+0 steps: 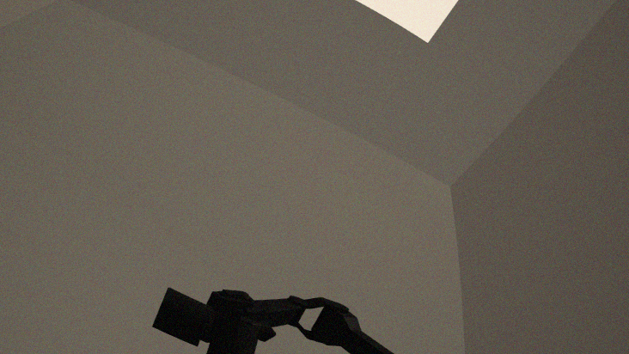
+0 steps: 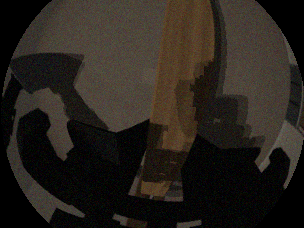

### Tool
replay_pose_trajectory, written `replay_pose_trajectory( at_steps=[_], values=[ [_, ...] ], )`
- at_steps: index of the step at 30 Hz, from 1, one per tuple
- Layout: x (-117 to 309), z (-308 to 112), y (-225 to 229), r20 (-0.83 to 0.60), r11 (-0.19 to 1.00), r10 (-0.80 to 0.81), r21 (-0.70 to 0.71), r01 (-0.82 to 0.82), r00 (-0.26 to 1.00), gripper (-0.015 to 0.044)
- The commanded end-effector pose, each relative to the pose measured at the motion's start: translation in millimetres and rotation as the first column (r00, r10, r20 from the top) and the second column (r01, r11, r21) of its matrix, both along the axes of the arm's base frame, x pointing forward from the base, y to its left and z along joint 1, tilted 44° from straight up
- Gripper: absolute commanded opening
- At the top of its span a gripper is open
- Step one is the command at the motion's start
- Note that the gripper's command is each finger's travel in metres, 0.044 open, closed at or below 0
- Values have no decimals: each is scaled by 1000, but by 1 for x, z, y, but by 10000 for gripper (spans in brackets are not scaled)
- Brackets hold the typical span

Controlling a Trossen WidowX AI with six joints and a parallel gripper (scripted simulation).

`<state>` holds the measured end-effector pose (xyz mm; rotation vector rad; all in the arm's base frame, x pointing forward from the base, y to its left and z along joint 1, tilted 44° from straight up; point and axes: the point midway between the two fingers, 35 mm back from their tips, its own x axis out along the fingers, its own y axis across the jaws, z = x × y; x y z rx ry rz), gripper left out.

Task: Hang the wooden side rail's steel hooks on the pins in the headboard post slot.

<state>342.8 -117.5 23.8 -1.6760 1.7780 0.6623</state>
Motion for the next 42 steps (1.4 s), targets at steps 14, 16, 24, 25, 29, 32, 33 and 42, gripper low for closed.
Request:
replay_pose_trajectory(
  at_steps=[14, 16, 24, 25, 29, 32, 33, 42],
  values=[
    [1, 5, -2, 9, 1000, 3, -2, -3, 1000, 0],
    [1, 6, -2, 9, 1000, 3, -2, -3, 1000, 0],
    [0, 6, -3, 9, 1000, 3, -2, -3, 1000, 0],
    [0, 6, -3, 9, 1000, 3, -2, -3, 1000, 0],
    [1, 6, -4, 9, 1000, 3, -2, -3, 1000, 0],
    [1, 6, -4, 9, 1000, 3, -2, -3, 1000, 0],
    [1, 6, -4, 9, 1000, 3, -2, -3, 1000, 0],
    [1, 7, -4, 9, 1000, 3, -2, -3, 1000, 0]
  ],
)
